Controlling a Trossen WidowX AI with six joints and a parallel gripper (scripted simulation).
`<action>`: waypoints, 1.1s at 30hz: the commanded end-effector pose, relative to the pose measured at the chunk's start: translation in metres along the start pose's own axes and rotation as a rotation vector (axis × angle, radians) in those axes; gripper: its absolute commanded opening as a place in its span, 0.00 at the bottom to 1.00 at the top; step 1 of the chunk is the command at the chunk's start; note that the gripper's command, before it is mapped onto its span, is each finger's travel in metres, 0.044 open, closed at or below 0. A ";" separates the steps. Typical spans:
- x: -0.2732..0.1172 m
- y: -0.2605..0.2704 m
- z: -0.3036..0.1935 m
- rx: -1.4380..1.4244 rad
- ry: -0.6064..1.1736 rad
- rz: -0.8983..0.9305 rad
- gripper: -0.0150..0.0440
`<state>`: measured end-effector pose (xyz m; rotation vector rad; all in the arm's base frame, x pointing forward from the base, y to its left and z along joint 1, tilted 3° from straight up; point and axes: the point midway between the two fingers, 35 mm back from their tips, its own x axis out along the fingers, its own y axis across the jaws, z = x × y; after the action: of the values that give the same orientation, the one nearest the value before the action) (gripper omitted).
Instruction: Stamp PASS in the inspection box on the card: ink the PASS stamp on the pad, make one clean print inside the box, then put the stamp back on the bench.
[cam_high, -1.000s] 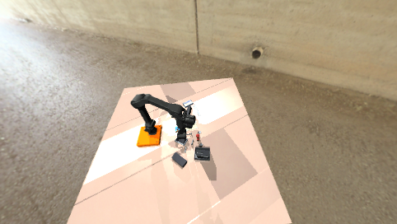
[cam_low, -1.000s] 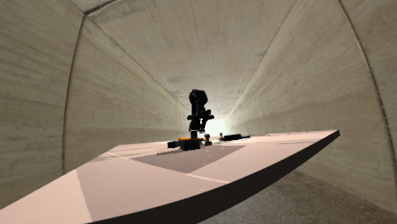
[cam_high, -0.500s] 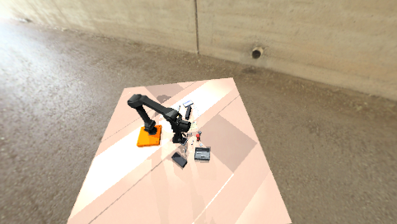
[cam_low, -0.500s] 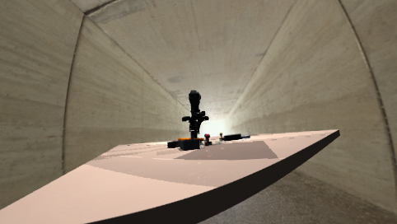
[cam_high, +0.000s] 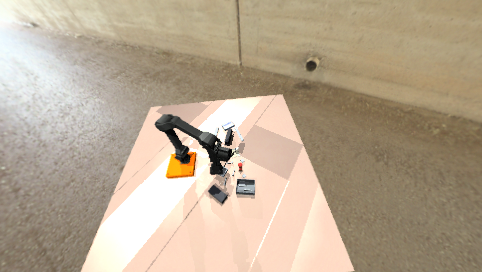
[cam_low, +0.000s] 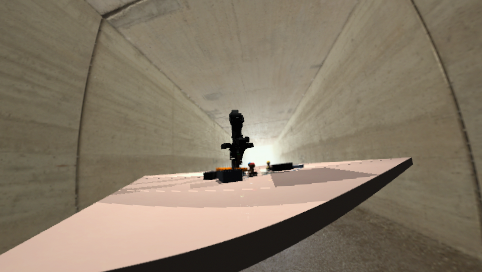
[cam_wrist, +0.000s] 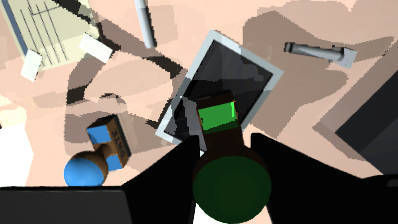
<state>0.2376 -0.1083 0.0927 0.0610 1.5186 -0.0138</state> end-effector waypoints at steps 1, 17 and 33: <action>0.003 0.001 0.000 -0.004 0.002 0.004 0.25; 0.014 0.001 0.000 -0.003 0.002 0.005 0.25; 0.025 0.001 0.000 -0.001 0.001 0.005 0.25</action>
<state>0.2389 -0.1077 0.0708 0.0583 1.5184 -0.0105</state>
